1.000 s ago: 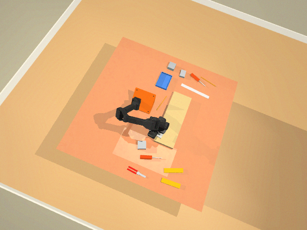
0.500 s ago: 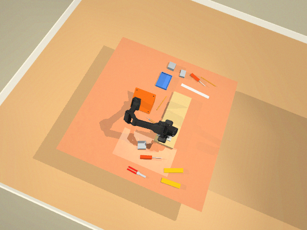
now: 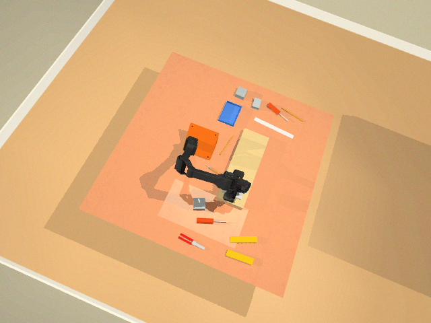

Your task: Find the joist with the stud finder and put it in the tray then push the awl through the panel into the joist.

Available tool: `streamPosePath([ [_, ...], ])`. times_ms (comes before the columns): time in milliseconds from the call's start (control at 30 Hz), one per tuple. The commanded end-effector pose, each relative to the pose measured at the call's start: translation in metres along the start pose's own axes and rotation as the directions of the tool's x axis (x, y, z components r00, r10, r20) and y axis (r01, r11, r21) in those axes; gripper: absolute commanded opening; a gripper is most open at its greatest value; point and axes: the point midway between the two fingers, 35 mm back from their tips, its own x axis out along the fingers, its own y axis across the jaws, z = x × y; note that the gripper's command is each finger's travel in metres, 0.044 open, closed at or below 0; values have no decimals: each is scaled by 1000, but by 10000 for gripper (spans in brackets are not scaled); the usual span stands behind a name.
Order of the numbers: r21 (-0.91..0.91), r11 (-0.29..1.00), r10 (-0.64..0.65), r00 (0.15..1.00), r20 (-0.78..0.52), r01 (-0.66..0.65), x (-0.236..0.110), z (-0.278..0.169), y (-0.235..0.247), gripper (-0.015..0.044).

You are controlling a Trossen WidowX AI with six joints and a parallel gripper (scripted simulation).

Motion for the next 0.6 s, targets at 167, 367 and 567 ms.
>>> streamPosePath([
  [167, -5, 1000, 6, 1000, 3, -6, 12, -3, 2, 0],
  [367, -5, 1000, 5, 1000, 3, -5, 20, -5, 2, 0],
  [567, -5, 1000, 5, 1000, 3, -4, 28, -7, 1, 0],
])
